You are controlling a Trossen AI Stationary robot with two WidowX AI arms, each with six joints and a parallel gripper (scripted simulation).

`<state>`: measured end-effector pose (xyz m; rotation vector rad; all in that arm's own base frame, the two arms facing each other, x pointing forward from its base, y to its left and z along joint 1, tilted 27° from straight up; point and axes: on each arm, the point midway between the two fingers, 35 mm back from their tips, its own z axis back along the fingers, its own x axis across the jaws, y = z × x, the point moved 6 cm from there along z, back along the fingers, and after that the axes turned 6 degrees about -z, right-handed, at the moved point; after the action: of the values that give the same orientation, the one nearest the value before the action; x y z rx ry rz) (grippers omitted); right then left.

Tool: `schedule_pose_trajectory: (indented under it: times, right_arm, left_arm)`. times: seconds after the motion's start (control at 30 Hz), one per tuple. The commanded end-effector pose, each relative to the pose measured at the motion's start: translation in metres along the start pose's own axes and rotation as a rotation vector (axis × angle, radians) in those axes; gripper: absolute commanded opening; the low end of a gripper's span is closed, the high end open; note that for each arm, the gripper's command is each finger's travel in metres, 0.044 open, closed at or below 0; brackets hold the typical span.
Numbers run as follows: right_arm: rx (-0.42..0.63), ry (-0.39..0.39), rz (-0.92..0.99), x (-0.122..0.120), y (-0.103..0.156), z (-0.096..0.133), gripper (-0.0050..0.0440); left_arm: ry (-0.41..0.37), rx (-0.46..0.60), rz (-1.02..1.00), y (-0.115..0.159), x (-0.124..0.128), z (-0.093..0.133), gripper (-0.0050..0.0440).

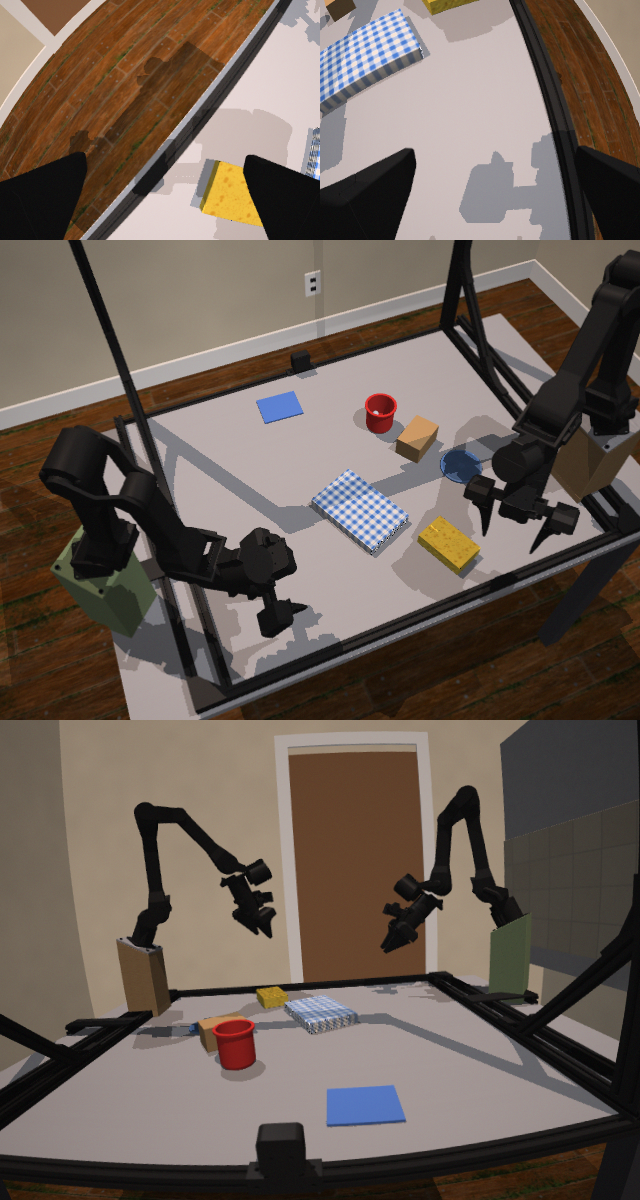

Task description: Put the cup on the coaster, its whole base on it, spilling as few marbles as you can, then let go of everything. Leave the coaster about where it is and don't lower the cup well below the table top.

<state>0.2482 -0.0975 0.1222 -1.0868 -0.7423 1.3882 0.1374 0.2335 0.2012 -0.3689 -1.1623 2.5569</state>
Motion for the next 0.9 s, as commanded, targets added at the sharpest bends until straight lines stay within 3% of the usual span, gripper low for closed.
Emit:
schedule_pose_trajectory:
  times: [0.0,0.53,0.6,0.7,0.87]
  right_arm:
    - [0.0,0.0,0.0,0.0,0.0,0.0,0.04]
    - [0.0,0.0,0.0,0.0,0.0,0.0,0.04]
    - [0.0,0.0,0.0,0.0,0.0,0.0,0.04]
    - [0.0,0.0,0.0,0.0,0.0,0.0,0.04]
    - [0.0,0.0,0.0,0.0,0.0,0.0,0.04]
  left_arm:
    - [0.0,0.0,0.0,0.0,0.0,0.0,0.04]
    - [0.0,0.0,0.0,0.0,0.0,0.0,0.04]
    - [0.014,0.017,0.045,-0.002,-0.009,-0.002,0.0352]
    - [0.059,0.09,0.166,-0.006,-0.049,-0.011,0.028]
    - [0.077,0.15,0.3,-0.006,-0.082,-0.016,0.016]
